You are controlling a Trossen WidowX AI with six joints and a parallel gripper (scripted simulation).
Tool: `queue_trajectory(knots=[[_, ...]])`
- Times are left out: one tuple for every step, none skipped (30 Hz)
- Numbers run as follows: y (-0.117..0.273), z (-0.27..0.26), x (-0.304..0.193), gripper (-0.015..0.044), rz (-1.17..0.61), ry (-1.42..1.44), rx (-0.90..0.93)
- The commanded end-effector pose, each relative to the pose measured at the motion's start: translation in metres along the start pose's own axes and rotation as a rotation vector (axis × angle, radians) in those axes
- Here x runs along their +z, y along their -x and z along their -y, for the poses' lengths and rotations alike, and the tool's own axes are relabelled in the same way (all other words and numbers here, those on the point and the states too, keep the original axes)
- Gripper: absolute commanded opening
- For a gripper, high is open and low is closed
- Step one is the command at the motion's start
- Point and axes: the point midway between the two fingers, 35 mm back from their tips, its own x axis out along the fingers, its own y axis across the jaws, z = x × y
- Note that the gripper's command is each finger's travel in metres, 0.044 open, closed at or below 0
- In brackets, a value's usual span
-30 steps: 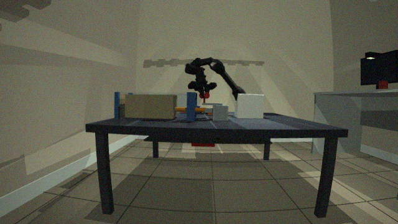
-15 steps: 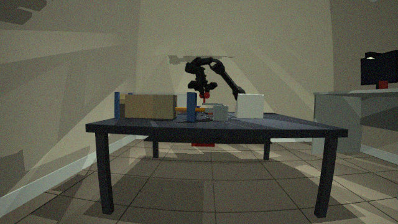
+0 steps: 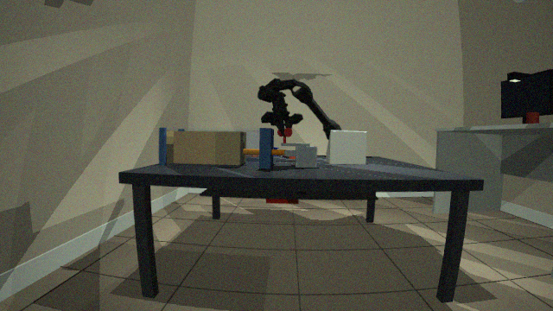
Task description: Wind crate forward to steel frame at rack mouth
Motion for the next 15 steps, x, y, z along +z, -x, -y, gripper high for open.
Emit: queue_trajectory(knots=[[-0.01,-0.004,-0.02,0.0,-0.018,0.011,0.007],[-0.011,-0.004,-0.022,0.0,-0.018,0.011,0.007],[-0.011,-0.004,-0.023,0.0,-0.018,0.011,0.007],[-0.012,-0.004,-0.025,0.0,-0.019,0.011,0.007],[-0.013,-0.004,-0.026,0.0,-0.019,0.011,0.007],[-0.013,-0.004,-0.028,0.0,-0.019,0.011,0.007],[-0.014,-0.004,-0.029,0.0,-0.019,0.011,0.007],[-0.015,-0.004,-0.031,0.0,-0.019,0.011,0.007],[-0.015,-0.004,-0.033,0.0,-0.019,0.011,0.007],[-0.016,-0.004,-0.034,0.0,-0.019,0.011,0.007],[-0.016,-0.004,-0.036,0.0,-0.019,0.011,0.007],[-0.017,-0.003,-0.037,0.0,-0.02,0.011,0.007],[-0.018,-0.003,-0.039,0.0,-0.02,0.011,0.007],[-0.018,-0.003,-0.04,0.0,-0.02,0.011,0.007],[-0.019,-0.003,-0.041,0.0,-0.02,0.011,0.007]])
